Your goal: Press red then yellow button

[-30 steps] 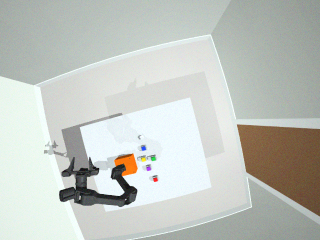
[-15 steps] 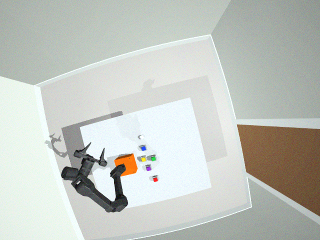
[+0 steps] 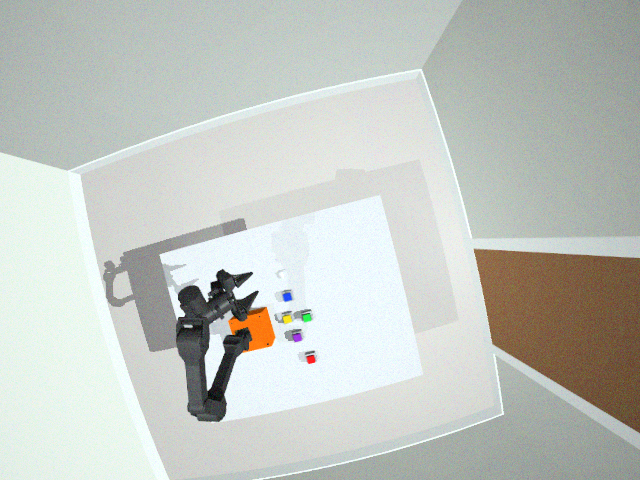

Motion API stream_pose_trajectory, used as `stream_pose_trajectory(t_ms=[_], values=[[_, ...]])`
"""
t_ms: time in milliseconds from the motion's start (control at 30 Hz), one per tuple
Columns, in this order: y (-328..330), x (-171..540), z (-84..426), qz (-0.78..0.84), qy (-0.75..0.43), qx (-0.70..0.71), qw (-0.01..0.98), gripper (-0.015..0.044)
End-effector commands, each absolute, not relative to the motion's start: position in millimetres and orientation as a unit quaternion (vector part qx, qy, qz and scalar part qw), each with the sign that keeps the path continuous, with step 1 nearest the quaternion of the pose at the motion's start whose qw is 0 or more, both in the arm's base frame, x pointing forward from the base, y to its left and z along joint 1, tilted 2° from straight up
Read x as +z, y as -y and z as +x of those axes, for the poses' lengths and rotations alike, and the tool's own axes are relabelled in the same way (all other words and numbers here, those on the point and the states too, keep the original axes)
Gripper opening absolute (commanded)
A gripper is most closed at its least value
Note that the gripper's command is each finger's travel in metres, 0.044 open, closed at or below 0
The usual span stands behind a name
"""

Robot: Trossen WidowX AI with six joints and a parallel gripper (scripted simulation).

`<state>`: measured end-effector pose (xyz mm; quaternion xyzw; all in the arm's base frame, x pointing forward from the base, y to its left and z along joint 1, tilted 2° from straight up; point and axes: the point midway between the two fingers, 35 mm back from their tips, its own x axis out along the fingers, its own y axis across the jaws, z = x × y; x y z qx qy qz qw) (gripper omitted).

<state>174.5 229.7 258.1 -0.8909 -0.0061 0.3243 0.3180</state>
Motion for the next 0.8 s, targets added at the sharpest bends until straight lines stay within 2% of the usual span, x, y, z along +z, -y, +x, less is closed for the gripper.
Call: stream_pose_trajectory(t_ms=[0, 400, 767], values=[[-210, 243, 208, -0.869, -0.081, 0.331, 0.359, 0.04], [-94, 191, 298, -0.709, -0.373, 0.296, 0.521, 0.04], [45, 145, 317, -0.451, -0.583, 0.19, 0.649, 0.04]])
